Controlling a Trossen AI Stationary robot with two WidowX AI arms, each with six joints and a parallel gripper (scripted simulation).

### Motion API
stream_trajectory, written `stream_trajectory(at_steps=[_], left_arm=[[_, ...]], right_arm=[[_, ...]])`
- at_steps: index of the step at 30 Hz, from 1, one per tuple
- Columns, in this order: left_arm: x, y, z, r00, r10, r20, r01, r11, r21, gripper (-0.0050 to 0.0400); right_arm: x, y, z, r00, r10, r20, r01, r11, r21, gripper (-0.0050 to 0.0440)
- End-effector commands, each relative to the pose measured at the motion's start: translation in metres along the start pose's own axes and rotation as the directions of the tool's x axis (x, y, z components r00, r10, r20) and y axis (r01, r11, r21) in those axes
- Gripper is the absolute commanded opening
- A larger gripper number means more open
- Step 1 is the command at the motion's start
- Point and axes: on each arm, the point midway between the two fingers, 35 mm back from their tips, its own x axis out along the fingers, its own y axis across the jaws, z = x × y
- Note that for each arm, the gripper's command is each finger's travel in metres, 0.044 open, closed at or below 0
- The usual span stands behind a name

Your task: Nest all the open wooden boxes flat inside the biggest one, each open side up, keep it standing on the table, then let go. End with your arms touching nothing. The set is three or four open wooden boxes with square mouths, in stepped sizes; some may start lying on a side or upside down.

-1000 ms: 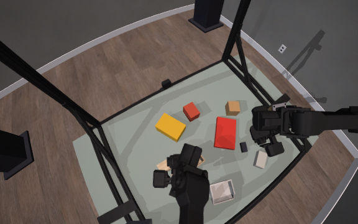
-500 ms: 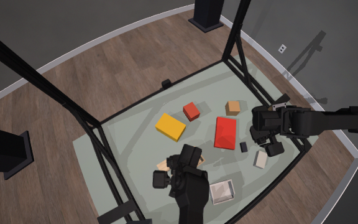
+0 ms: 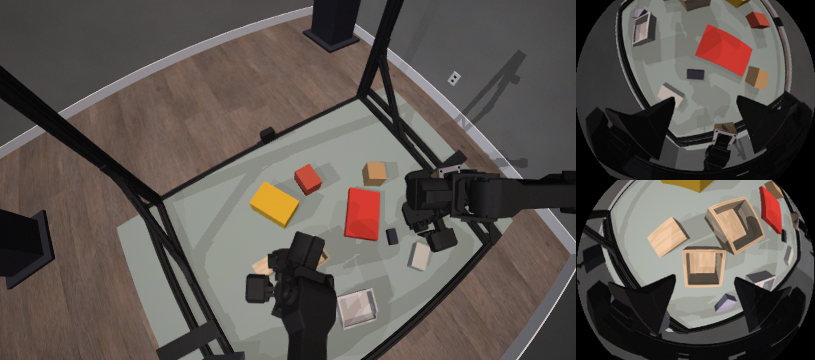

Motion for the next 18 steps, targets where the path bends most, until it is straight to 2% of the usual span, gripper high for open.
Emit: stream_trajectory(at_steps=[1, 18], left_arm=[[0.0002, -0.0003, 0.0001, 1.000, 0.001, 0.000, -0.001, 1.000, 0.001, 0.0400], [0.0000, 0.0000, 0.0000, 1.000, 0.000, 0.000, 0.000, 1.000, 0.000, 0.0400]], right_arm=[[0.0000, 0.0002, 0.0000, 1.000, 0.003, 0.001, -0.003, 1.000, -0.002, 0.0400], [0.0000, 0.0000, 0.0000, 1.000, 0.000, 0.000, 0.000, 1.000, 0.000, 0.0400]])
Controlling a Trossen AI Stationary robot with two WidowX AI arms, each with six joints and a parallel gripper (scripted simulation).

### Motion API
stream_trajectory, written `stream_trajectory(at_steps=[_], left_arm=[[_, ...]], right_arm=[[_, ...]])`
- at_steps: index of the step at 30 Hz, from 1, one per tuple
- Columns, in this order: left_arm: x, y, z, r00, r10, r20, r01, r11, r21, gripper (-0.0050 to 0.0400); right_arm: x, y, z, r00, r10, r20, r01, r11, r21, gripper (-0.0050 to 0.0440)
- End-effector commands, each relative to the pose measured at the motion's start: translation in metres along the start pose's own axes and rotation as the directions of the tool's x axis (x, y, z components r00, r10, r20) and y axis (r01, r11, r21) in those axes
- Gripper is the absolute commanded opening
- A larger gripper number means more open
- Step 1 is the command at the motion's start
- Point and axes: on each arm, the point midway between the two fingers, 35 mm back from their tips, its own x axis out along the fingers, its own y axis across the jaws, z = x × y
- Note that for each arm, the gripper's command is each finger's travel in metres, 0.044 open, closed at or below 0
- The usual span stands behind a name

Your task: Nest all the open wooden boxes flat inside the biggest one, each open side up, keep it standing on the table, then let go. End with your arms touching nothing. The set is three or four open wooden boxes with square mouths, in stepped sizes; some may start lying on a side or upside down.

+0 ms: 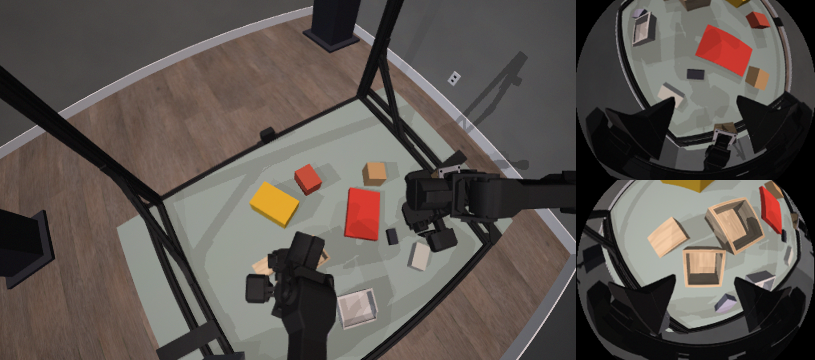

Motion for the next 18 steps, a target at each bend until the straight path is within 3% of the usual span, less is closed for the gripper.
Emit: stream_trajectory(at_steps=[1, 4, 18], left_arm=[[0.000, 0.000, 0.000, 1.000, 0.000, 0.000, 0.000, 1.000, 0.001, 0.0400], [0.000, 0.000, 0.000, 1.000, 0.000, 0.000, 0.000, 1.000, 0.001, 0.0400], [0.000, 0.000, 0.000, 1.000, 0.000, 0.000, 0.000, 1.000, 0.001, 0.0400]], right_arm=[[0.001, 0.000, 0.000, 1.000, 0.000, 0.000, 0.000, 1.000, 0.000, 0.0400], [0.013, 0.000, 0.000, 1.000, 0.000, 0.000, 0.000, 1.000, 0.000, 0.0400], [0.026, 0.000, 0.000, 1.000, 0.002, 0.001, -0.002, 1.000, -0.021, 0.0400]])
